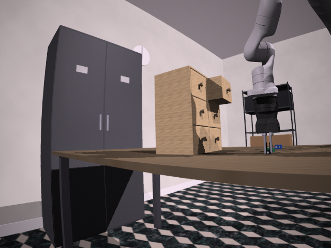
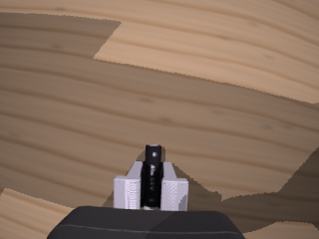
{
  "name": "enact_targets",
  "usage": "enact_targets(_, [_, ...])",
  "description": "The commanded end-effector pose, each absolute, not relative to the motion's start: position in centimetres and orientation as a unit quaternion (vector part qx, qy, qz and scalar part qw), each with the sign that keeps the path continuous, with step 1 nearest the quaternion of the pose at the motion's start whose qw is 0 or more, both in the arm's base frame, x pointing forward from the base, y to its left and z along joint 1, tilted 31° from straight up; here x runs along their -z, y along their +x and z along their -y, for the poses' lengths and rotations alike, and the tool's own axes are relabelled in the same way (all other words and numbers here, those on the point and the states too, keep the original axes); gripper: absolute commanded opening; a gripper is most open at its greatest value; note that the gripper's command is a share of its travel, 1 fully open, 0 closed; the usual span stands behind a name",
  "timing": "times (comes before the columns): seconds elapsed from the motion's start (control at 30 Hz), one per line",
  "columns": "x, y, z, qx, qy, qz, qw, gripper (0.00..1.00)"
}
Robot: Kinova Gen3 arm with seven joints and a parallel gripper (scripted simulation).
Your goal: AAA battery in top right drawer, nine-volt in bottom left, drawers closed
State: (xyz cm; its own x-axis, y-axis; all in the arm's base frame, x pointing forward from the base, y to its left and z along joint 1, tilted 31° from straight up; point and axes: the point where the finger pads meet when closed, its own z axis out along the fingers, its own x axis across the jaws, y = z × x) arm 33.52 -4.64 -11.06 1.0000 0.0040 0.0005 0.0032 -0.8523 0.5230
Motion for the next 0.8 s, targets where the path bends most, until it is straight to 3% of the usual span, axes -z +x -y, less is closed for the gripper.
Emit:
enact_targets(0.0, [11.03,33.57,4.59,-0.001,0.962,-0.002,0.271,0.24])
enact_targets(0.77, [10.35,33.56,4.17,-0.001,0.962,-0.002,0.271,0.24])
